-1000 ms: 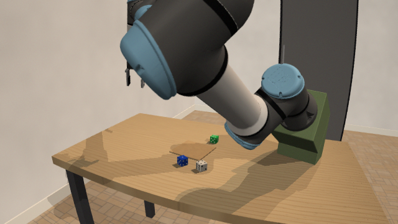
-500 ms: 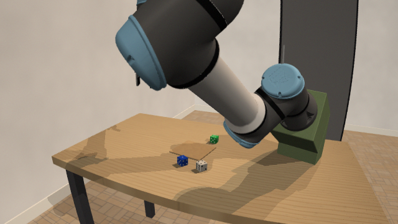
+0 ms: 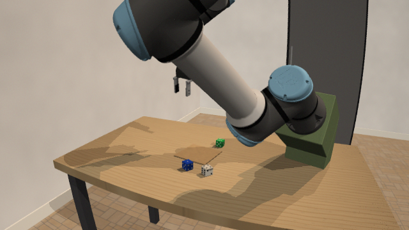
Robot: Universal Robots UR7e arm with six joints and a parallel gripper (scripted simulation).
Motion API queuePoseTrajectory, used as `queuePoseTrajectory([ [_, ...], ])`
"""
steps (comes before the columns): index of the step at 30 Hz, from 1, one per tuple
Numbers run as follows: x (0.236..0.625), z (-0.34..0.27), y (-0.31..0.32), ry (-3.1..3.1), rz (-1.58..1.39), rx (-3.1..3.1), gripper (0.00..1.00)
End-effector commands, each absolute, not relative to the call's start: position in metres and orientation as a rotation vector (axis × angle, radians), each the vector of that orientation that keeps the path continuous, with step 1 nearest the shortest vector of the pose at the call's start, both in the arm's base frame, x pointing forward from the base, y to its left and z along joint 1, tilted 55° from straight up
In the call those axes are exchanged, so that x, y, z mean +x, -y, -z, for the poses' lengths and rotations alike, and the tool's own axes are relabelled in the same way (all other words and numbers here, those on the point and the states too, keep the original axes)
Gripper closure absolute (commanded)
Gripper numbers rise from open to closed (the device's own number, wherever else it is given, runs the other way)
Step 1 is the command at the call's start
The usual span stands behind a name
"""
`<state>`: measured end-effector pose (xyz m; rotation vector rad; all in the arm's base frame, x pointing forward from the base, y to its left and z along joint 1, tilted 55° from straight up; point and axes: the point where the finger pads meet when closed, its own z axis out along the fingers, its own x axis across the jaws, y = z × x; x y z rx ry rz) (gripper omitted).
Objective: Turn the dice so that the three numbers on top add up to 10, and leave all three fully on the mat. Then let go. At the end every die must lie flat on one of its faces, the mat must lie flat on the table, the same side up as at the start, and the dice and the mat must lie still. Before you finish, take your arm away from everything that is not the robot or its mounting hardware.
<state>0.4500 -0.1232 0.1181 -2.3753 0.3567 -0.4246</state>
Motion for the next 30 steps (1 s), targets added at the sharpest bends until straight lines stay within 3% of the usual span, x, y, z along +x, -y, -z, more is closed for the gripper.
queuePoseTrajectory([
  [1, 0.426, -0.064, 0.131, -0.500, 0.311, -2.306, 0.00],
  [18, 0.347, 0.036, 0.093, -0.820, 0.008, -2.038, 0.00],
  [30, 0.341, 0.042, 0.088, -0.842, -0.016, -2.012, 0.00],
])
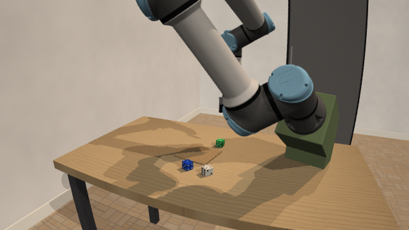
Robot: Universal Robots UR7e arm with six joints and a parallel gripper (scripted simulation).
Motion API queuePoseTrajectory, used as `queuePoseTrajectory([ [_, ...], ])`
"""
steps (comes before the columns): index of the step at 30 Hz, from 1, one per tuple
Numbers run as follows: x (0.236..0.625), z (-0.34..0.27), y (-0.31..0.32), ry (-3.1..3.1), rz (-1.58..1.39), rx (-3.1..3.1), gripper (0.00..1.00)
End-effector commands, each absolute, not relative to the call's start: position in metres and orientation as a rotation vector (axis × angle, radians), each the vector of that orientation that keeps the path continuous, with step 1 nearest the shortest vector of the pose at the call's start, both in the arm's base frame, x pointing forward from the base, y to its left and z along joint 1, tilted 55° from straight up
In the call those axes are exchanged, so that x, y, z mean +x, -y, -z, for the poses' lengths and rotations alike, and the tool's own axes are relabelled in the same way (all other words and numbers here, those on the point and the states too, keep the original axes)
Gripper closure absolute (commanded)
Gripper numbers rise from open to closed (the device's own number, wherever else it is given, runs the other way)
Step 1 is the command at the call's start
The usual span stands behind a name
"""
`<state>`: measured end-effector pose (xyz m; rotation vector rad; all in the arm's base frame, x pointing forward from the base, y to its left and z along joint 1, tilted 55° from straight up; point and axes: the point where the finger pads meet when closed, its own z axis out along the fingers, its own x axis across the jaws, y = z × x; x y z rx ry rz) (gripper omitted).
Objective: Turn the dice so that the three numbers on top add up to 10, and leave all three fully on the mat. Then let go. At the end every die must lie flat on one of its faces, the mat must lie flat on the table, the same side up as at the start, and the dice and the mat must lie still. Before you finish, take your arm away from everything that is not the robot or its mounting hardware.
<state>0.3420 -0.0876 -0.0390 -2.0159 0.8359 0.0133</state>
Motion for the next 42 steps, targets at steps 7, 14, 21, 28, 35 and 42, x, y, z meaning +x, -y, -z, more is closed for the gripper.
queuePoseTrajectory([
  [7, 0.341, 0.042, 0.088, -0.842, -0.016, -2.012, 0.00],
  [14, 0.341, 0.043, 0.087, -0.842, -0.016, -2.012, 0.00],
  [21, 0.348, 0.055, 0.071, -0.842, -0.016, -2.012, 0.00],
  [28, 0.356, 0.070, 0.051, -0.842, -0.016, -2.012, 0.00],
  [35, 0.367, 0.091, 0.024, -0.842, -0.016, -2.012, 0.00],
  [42, 0.372, 0.099, 0.013, -0.842, -0.016, -2.012, 0.00],
])
